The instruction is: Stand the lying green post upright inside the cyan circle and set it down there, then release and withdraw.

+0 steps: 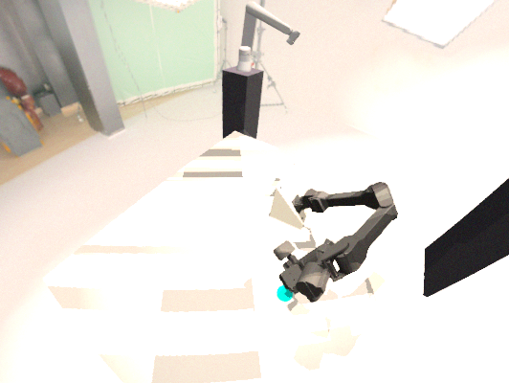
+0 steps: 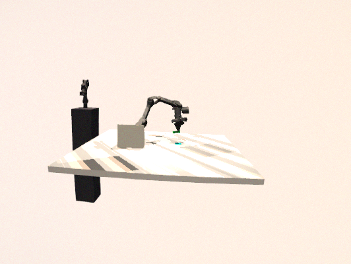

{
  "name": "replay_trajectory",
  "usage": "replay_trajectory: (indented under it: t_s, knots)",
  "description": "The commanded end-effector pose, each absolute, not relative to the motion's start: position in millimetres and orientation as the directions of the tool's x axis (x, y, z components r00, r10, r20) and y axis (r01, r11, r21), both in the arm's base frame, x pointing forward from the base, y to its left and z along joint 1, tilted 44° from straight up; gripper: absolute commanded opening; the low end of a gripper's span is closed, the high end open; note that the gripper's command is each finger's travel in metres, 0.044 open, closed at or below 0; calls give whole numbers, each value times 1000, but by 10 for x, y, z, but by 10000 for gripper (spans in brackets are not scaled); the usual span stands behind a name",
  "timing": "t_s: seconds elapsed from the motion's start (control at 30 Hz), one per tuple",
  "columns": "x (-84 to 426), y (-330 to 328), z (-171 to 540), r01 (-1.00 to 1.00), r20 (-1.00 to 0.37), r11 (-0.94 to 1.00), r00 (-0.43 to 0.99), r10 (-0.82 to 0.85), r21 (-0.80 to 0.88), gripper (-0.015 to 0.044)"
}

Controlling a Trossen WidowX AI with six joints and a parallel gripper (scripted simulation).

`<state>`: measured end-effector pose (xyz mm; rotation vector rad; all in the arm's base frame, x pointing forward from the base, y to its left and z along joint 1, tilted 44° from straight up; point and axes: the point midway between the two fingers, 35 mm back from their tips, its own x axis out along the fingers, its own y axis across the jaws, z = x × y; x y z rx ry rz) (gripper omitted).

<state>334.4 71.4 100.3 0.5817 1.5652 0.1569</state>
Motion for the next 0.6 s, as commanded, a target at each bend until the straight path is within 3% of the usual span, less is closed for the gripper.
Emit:
replay_trajectory:
  t_s: [0.0, 0.57]
  knots:
    - [3341, 706, 998, 267, -903, 865, 49, 428, 425, 23]
    - [3347, 726, 938, 261, -927, 890, 122, 353, 373, 23]
